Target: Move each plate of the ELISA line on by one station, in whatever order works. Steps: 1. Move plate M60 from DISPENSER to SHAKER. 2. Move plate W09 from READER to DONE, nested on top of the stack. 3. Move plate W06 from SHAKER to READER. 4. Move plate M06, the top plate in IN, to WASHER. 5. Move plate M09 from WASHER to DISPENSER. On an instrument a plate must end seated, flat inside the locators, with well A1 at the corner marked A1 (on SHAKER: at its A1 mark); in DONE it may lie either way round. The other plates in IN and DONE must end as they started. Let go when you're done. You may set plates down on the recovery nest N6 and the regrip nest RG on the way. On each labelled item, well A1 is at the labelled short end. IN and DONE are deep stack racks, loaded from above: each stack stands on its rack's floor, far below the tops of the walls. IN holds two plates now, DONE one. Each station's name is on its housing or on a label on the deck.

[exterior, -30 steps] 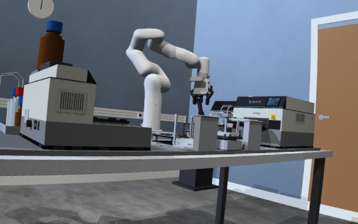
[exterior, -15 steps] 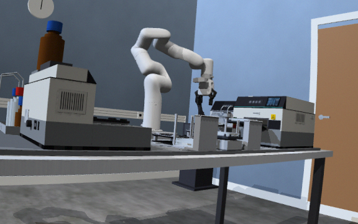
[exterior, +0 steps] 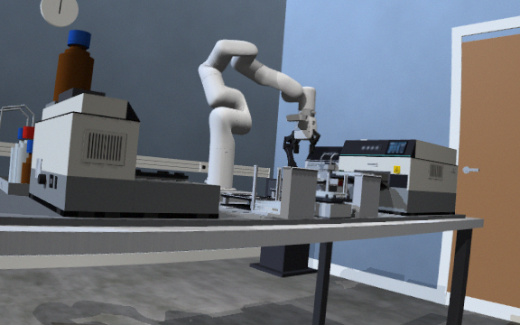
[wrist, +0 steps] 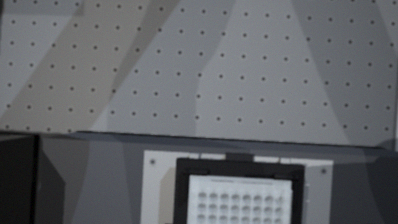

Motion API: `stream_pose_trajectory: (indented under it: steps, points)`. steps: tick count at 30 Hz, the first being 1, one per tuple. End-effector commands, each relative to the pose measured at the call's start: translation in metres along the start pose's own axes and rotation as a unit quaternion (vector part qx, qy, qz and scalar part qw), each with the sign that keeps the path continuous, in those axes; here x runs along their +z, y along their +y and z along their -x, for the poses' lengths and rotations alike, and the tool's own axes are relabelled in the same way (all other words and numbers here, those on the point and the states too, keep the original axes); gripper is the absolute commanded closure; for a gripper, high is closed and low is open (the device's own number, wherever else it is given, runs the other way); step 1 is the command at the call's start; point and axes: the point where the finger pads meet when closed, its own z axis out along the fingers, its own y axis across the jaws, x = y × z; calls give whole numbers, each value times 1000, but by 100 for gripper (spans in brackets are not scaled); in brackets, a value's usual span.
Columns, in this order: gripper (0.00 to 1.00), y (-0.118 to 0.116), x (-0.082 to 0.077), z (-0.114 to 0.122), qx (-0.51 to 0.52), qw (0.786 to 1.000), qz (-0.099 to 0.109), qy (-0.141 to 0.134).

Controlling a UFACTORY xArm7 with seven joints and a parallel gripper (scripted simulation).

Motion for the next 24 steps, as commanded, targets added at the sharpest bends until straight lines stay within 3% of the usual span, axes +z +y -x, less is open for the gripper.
stream_pose_trajectory:
  steps: [1,14,24]
  points:
    - [0,-1,0,18,25,1000,-1,4]
    - [0,-2,0,54,25,1000,-1,4]
    - [0,-2,0,54,25,1000,-1,4]
